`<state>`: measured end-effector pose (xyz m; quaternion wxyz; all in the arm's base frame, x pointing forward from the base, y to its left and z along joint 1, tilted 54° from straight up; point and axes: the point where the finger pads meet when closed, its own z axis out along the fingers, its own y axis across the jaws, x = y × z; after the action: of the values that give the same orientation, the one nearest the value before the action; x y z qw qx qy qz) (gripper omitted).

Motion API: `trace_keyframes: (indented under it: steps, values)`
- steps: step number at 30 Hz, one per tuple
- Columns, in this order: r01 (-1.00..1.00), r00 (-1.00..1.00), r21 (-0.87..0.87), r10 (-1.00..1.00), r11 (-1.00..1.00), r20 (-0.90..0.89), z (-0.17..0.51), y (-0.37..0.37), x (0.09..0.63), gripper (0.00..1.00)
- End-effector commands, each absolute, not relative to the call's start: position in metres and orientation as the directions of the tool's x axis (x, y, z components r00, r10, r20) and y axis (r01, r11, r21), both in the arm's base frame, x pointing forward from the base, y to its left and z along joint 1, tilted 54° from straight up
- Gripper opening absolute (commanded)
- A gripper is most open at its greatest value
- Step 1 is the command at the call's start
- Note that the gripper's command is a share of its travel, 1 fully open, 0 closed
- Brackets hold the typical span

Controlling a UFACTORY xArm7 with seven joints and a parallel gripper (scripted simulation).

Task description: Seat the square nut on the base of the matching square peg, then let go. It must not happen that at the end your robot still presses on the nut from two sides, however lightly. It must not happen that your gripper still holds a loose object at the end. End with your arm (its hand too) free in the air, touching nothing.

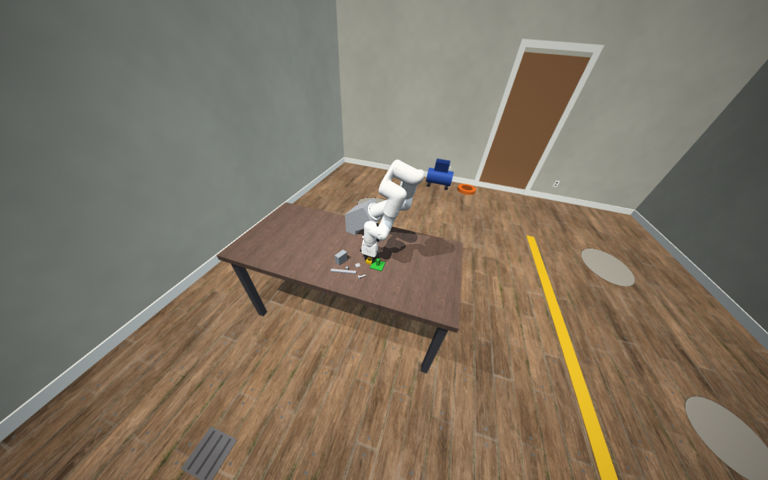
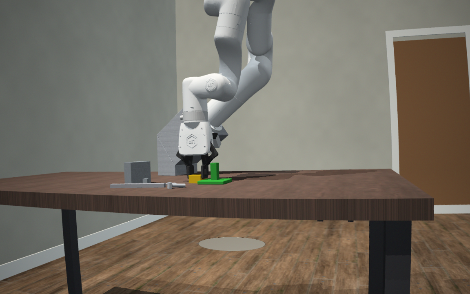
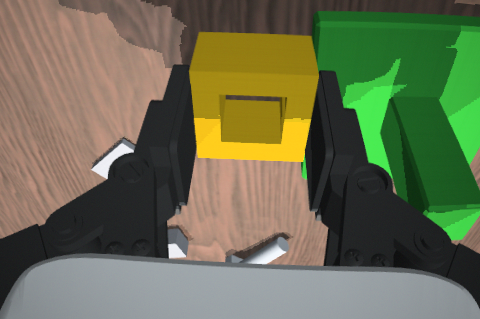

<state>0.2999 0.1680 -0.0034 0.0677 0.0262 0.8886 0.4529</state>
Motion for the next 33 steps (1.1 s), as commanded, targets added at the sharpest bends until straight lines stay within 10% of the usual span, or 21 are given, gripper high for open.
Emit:
trace_keyframes:
  steps: [1, 33]
  values:
    - [-0.014, -0.989, 0.808, 0.109, 0.589, -0.097, -0.003, 0.167, 0.300, 0.00]
    - [-0.025, -0.986, 0.812, 0.117, 0.583, -0.115, 0.015, 0.147, 0.303, 0.00]
